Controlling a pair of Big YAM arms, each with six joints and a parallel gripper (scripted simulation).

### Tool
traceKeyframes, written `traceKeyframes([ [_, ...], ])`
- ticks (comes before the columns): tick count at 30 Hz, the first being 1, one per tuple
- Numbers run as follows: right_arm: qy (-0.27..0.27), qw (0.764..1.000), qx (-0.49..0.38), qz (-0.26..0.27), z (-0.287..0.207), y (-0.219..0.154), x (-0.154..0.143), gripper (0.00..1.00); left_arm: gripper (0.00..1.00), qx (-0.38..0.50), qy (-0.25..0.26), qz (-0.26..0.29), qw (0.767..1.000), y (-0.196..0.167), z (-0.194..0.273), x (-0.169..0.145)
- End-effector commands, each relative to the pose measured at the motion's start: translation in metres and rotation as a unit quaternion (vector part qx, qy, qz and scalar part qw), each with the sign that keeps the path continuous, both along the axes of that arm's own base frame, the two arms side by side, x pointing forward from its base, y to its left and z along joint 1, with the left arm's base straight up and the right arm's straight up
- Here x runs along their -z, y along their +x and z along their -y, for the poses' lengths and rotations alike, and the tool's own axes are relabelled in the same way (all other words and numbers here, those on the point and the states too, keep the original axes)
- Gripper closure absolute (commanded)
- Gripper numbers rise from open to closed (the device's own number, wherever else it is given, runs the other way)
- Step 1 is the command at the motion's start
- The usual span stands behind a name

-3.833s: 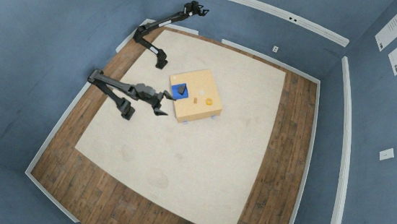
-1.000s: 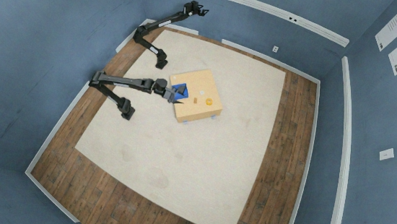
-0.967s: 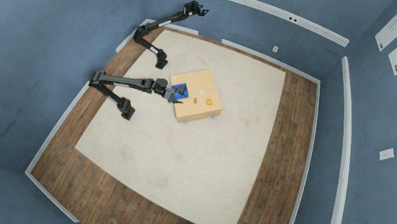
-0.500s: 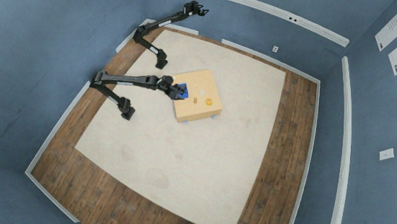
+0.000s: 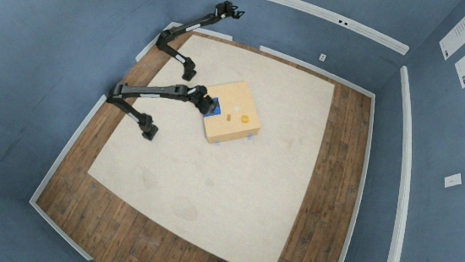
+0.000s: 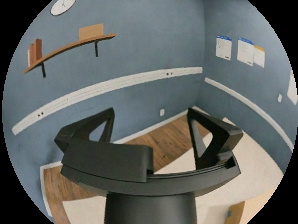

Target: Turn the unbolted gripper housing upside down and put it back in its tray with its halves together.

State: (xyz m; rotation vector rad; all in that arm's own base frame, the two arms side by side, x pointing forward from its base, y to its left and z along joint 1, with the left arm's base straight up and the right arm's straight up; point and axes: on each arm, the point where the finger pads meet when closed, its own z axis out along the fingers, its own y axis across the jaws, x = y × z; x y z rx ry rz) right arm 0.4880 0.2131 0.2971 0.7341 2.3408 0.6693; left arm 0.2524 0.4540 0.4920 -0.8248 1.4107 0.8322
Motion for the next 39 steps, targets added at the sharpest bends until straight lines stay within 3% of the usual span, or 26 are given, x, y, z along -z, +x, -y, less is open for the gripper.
traceKeyframes([
  [1,0.037,0.999,0.022,-0.015,-0.021,0.006,-0.029,0.53,0.0,0.0,0.012,0.015,1.0,0.0,-0.001,-0.018],
  [29,0.056,0.971,0.113,-0.205,-0.084,-0.063,0.038,0.53,0.0,0.0,0.012,0.015,1.0,0.0,-0.001,-0.018],
  [39,0.049,0.96,0.14,-0.236,-0.09,-0.078,0.048,0.53,0.0,0.0,0.012,0.015,1.0,0.0,-0.001,-0.018],
])
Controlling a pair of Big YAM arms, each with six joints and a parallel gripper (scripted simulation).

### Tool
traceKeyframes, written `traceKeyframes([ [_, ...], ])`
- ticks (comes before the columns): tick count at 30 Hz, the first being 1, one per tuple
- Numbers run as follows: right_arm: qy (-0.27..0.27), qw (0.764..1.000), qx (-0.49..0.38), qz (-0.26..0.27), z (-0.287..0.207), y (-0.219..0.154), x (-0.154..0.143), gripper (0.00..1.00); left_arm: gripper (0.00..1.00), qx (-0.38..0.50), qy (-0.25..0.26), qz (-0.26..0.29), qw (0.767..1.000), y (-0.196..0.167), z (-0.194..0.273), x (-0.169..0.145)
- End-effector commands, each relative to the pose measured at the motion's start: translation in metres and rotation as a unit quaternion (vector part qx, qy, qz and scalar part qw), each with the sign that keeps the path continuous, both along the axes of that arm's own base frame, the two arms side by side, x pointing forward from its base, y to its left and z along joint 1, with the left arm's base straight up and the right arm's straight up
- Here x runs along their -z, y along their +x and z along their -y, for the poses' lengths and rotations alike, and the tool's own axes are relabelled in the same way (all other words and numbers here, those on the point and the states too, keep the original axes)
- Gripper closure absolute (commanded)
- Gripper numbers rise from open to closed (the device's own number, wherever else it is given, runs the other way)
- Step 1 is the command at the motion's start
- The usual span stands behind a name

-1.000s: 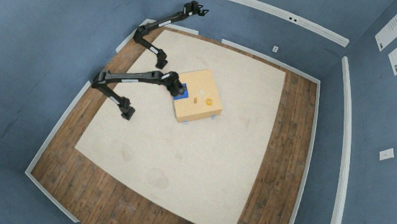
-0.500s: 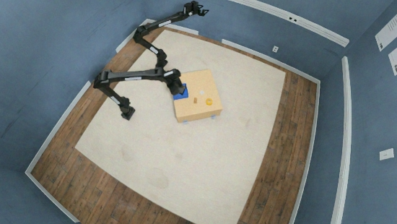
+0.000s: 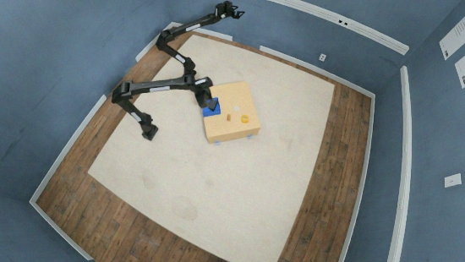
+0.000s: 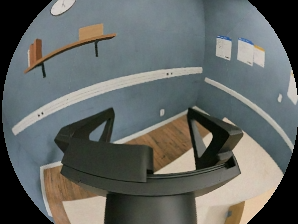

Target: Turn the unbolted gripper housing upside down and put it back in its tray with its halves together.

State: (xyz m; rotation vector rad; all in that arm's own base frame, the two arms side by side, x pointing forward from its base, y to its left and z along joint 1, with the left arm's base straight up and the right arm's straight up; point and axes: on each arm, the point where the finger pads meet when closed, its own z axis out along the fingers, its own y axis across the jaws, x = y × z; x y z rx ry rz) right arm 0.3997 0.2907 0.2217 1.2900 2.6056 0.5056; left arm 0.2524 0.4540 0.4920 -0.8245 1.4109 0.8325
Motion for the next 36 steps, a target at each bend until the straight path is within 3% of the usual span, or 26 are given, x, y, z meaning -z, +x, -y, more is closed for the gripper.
traceKeyframes([
  [1,0.01,0.999,0.03,0.0,-0.013,0.009,-0.027,0.53,0.0,0.0,0.012,0.015,1.0,0.0,-0.001,-0.018],
  [10,0.008,1.0,0.019,0.009,-0.005,0.011,-0.025,0.53,0.0,0.0,0.012,0.015,1.0,0.0,-0.001,-0.018],
  [11,0.002,1.0,0.022,-0.008,-0.012,0.005,-0.017,0.53,0.0,0.0,0.012,0.015,1.0,0.0,-0.001,-0.018],
  [12,-0.002,1.0,0.023,-0.013,-0.008,-0.001,0.015,0.53,0.0,0.0,0.012,0.015,1.0,0.0,-0.001,-0.018],
  [19,-0.001,1.0,0.023,-0.013,-0.007,-0.002,0.031,0.53,0.0,0.0,0.012,0.015,1.0,0.0,-0.001,-0.018],
  [28,0.013,1.0,0.021,0.005,-0.005,-0.005,0.017,0.53,0.0,0.0,0.012,0.015,1.0,0.0,-0.001,-0.018],
  [35,0.002,1.0,0.024,-0.012,-0.006,-0.002,0.048,0.53,0.0,0.0,0.012,0.015,1.0,0.0,-0.001,-0.018],
  [36,0.013,1.0,0.024,0.002,-0.01,0.004,0.025,0.53,0.0,0.0,0.012,0.015,1.0,0.0,-0.001,-0.018],
])
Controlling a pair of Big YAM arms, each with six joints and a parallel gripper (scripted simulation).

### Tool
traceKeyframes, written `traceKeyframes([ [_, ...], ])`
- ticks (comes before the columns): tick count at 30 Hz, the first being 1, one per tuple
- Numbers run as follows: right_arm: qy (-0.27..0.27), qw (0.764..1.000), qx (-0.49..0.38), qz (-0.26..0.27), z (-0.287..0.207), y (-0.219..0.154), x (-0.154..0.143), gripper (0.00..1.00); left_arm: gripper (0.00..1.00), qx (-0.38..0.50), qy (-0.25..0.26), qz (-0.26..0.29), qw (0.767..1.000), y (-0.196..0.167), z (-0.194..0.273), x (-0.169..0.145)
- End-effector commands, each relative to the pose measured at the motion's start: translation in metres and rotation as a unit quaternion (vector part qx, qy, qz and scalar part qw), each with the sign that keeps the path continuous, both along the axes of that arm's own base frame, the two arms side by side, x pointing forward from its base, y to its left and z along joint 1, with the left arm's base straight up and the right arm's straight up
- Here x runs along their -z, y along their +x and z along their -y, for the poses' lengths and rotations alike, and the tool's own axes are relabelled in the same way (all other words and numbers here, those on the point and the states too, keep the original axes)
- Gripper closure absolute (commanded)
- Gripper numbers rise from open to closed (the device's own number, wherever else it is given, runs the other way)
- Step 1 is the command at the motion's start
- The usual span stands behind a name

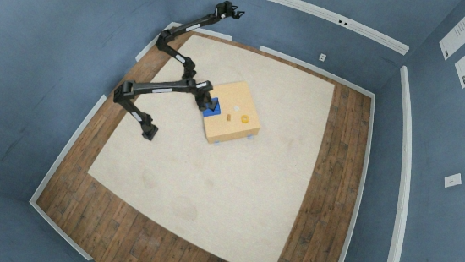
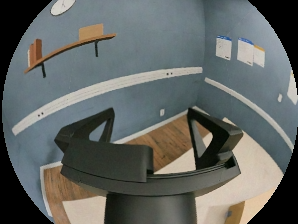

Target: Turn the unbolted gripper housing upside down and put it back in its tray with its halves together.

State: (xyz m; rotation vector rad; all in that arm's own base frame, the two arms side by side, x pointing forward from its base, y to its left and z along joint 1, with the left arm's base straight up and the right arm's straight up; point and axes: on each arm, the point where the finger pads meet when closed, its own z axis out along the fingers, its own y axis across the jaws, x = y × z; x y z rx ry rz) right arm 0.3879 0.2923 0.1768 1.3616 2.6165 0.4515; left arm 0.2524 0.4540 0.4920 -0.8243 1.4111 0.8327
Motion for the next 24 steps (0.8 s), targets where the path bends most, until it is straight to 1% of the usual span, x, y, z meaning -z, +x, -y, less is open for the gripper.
traceKeyframes([
  [1,0.014,1.0,0.004,0.022,-0.011,0.018,-0.023,0.53,0.0,0.0,0.012,0.015,1.0,0.0,-0.001,-0.018],
  [3,0.014,1.0,0.003,0.023,-0.013,0.021,-0.033,0.53,0.0,0.0,0.012,0.015,1.0,0.0,-0.001,-0.018],
  [8,0.016,1.0,0.002,0.027,-0.012,0.021,-0.036,0.53,0.0,0.0,0.012,0.015,1.0,0.0,-0.001,-0.018],
  [11,0.014,1.0,0.003,0.023,-0.013,0.021,-0.031,0.53,0.0,0.0,0.012,0.015,1.0,0.0,-0.001,-0.018],
  [13,0.025,0.999,0.002,0.037,-0.017,0.027,-0.034,0.53,0.0,0.0,0.012,0.015,1.0,0.0,-0.001,-0.018],
  [15,0.016,1.0,0.003,0.025,-0.013,0.022,-0.027,0.53,0.0,0.0,0.012,0.015,1.0,0.0,-0.001,-0.018],
  [16,0.016,1.0,0.002,0.025,-0.011,0.02,-0.015,0.53,0.0,0.0,0.012,0.015,1.0,0.0,-0.001,-0.018],
  [20,0.008,1.0,0.002,0.014,-0.006,0.012,-0.001,0.53,0.0,0.0,0.012,0.015,1.0,0.0,-0.001,-0.018],
  [24,0.01,1.0,0.002,0.018,-0.006,0.013,-0.006,0.53,0.0,0.0,0.012,0.015,1.0,0.0,-0.001,-0.018],
])
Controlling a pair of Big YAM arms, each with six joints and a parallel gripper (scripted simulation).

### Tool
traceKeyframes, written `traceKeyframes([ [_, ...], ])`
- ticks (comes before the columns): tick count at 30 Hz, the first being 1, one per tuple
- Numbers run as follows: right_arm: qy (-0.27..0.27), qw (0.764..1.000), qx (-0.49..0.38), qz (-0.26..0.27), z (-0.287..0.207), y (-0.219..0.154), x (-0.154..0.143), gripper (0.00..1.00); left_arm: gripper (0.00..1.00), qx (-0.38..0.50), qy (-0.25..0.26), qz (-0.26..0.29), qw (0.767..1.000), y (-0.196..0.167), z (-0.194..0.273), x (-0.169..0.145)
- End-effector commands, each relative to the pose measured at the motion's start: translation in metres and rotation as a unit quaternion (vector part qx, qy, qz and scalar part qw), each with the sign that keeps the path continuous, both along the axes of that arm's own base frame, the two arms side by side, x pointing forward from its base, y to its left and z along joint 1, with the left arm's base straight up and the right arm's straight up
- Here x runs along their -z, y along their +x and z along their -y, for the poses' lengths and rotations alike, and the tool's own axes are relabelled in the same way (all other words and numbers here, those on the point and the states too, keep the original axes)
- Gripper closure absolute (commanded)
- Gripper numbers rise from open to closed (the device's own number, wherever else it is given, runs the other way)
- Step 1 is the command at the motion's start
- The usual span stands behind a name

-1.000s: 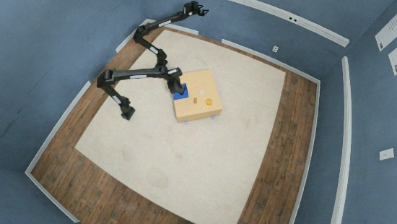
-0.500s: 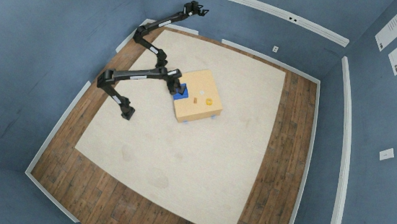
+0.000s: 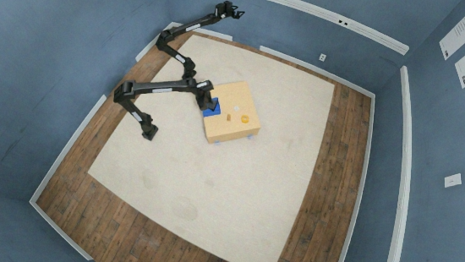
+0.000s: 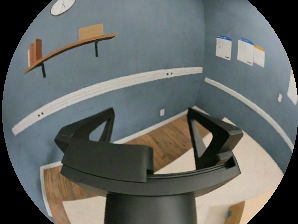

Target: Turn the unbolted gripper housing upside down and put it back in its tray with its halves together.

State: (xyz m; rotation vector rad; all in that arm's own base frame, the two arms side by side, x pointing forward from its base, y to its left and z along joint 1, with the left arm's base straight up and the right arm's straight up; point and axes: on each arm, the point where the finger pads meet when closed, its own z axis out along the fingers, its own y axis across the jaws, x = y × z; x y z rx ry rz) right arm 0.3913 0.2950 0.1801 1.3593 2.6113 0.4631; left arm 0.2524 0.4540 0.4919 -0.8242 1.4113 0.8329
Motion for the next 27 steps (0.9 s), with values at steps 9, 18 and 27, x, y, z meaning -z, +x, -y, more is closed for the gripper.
traceKeyframes([
  [9,0.017,1.0,0.002,0.026,-0.008,0.015,-0.013,0.53,0.0,0.0,0.012,0.015,1.0,0.0,-0.001,-0.018],
  [18,0.008,1.0,0.001,0.015,-0.003,0.009,-0.004,0.53,0.0,0.0,0.012,0.015,1.0,0.0,-0.001,-0.018],
  [27,0.006,1.0,0.002,0.01,0.007,-0.005,-0.008,0.53,0.0,0.0,0.012,0.015,1.0,0.0,-0.001,-0.018],
])
